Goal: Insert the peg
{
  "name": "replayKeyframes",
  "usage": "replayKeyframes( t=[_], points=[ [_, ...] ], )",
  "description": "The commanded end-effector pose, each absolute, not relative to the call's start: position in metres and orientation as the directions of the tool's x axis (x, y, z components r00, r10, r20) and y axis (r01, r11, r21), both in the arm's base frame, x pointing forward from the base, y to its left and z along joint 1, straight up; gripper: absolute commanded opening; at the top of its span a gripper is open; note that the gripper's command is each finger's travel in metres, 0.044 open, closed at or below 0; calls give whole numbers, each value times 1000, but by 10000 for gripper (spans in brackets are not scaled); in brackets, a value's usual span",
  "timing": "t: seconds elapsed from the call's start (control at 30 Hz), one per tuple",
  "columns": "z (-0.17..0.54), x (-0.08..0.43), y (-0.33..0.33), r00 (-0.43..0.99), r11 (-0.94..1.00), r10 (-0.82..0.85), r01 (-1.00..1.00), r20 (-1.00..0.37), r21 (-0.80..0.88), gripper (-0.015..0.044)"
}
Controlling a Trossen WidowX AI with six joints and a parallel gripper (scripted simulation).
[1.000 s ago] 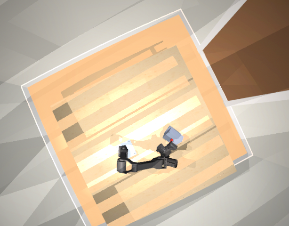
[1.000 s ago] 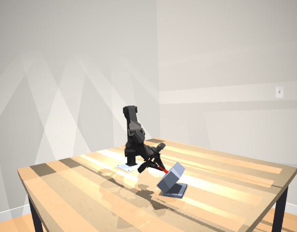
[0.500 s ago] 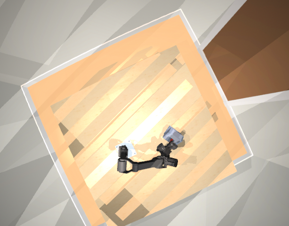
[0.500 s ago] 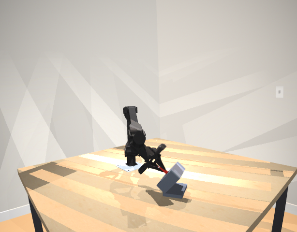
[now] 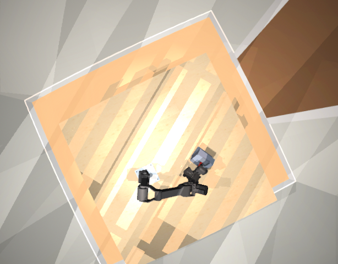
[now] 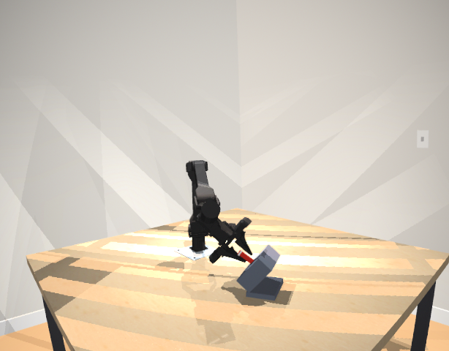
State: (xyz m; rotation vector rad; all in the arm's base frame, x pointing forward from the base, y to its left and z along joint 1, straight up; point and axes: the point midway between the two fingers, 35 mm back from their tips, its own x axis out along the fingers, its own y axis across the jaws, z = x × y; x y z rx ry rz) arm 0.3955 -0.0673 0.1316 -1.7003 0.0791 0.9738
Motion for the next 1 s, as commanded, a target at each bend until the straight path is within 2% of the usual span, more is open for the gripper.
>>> replayKeyframes(
  t=[0.0, 0.27, 0.97],
  points=[
    [132, 396, -67, 658, -378, 411, -507, -631, -775, 236],
    [135, 393, -70, 657, -379, 410, -508, -633, -773, 440],
    [160, 366, -93, 649, -380, 406, -520, -643, -765, 440]
  ],
)
